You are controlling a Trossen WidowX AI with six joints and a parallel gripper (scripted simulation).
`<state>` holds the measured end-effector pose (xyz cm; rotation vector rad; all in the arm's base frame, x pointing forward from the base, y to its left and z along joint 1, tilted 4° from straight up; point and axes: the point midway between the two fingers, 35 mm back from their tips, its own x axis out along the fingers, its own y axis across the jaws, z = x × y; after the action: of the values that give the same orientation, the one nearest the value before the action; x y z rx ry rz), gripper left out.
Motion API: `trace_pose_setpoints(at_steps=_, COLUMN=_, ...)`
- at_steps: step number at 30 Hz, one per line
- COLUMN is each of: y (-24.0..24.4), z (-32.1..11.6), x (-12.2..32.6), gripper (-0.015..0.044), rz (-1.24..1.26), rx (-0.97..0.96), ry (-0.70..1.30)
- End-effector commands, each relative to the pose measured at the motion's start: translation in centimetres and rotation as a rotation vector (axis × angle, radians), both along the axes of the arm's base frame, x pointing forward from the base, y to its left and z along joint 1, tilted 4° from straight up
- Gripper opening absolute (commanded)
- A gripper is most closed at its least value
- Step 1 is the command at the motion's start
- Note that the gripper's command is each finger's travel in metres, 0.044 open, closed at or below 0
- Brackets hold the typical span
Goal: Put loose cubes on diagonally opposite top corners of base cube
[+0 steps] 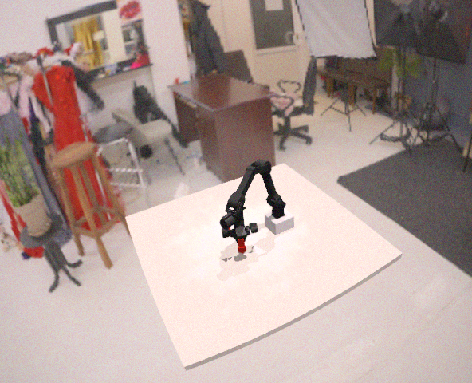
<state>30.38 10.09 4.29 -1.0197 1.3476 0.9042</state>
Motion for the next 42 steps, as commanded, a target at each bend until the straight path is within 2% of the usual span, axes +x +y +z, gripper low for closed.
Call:
trace_pose_setpoints(at_steps=1, y=0.0, z=-0.2, x=-0.2, gripper=0.0105, rz=-0.005, rx=0.001, ry=0.004)
trace_pose_setpoints(at_steps=14, y=-0.1, z=-2.8, x=-0.1, gripper=0.0105, rz=-0.005, rx=0.001, ry=0.004)
trace_pose_setpoints(at_steps=41, y=-0.1, z=-3.0, x=-0.1, gripper=0.0105, rz=-0.006, rx=0.001, ry=0.004)
trace_pose_setpoints(at_steps=42, y=-0.1, z=-3.0, x=-0.1, gripper=0.0131, rz=-0.006, rx=0.001, ry=0.004)
